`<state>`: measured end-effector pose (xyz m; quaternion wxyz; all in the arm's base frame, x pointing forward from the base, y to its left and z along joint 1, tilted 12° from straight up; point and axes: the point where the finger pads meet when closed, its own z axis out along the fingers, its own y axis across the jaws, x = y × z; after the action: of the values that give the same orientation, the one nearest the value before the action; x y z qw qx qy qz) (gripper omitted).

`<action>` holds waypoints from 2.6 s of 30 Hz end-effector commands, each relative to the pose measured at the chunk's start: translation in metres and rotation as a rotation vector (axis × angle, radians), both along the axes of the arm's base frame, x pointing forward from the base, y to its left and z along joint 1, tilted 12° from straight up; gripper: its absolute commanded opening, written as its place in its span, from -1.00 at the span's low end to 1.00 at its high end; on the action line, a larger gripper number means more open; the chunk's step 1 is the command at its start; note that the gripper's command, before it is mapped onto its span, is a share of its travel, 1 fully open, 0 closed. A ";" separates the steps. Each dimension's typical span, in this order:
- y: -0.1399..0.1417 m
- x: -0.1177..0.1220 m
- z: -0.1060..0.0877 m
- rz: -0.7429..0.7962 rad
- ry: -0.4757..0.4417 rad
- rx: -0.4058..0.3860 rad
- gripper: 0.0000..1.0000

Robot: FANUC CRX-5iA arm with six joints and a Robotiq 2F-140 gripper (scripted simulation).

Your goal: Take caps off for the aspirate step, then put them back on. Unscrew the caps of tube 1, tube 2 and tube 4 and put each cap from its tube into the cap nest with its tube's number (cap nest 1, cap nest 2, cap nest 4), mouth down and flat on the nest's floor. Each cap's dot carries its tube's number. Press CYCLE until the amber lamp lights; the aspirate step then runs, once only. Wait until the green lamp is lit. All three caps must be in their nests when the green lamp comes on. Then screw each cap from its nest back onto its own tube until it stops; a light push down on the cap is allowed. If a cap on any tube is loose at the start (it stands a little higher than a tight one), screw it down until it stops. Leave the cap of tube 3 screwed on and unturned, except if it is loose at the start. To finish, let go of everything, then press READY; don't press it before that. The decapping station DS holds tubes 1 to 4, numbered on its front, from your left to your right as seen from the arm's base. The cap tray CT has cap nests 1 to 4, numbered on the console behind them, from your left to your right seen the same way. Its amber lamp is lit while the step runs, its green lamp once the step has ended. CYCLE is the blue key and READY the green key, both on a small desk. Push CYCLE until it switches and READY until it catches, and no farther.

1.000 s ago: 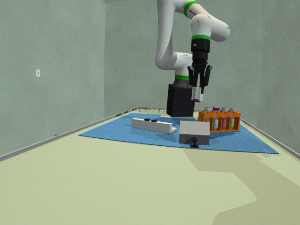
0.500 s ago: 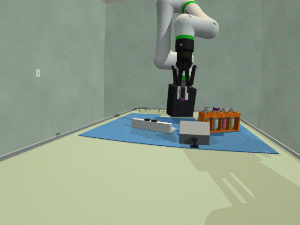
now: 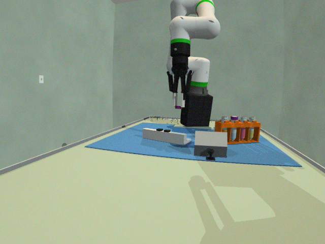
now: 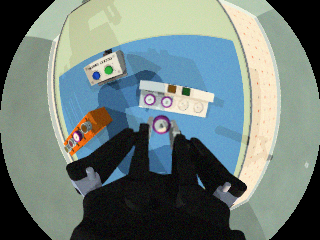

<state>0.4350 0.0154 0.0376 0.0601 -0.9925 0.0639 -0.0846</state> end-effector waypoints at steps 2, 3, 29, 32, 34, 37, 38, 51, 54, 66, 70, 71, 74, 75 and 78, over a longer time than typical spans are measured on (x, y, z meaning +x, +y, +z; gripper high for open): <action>-0.033 0.006 -0.003 0.003 0.003 0.004 -1.00; -0.042 0.007 -0.004 0.003 0.003 0.004 -1.00; -0.116 0.022 -0.030 0.003 0.003 0.004 -1.00; -0.115 0.024 -0.040 0.003 0.003 0.004 -1.00; -0.114 0.026 -0.050 0.003 0.003 0.004 -1.00; -0.112 0.028 -0.064 0.003 0.003 0.004 -1.00; -0.112 0.029 -0.069 0.003 0.003 0.004 -1.00; -0.106 0.039 -0.123 0.003 0.003 0.004 -1.00; -0.104 0.041 -0.136 0.003 0.003 0.004 -1.00; -0.104 0.041 -0.136 0.003 0.003 0.004 -1.00; -0.104 0.041 -0.138 0.003 0.003 0.004 -1.00; -0.104 0.041 -0.138 0.003 0.003 0.004 -1.00; -0.104 0.042 -0.140 0.003 0.003 0.004 -1.00; -0.104 0.042 -0.140 0.003 0.003 0.004 -1.00; -0.103 0.042 -0.142 0.003 0.003 0.004 -1.00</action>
<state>0.4765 -0.0881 -0.1032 0.0624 -0.9926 0.0625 -0.0828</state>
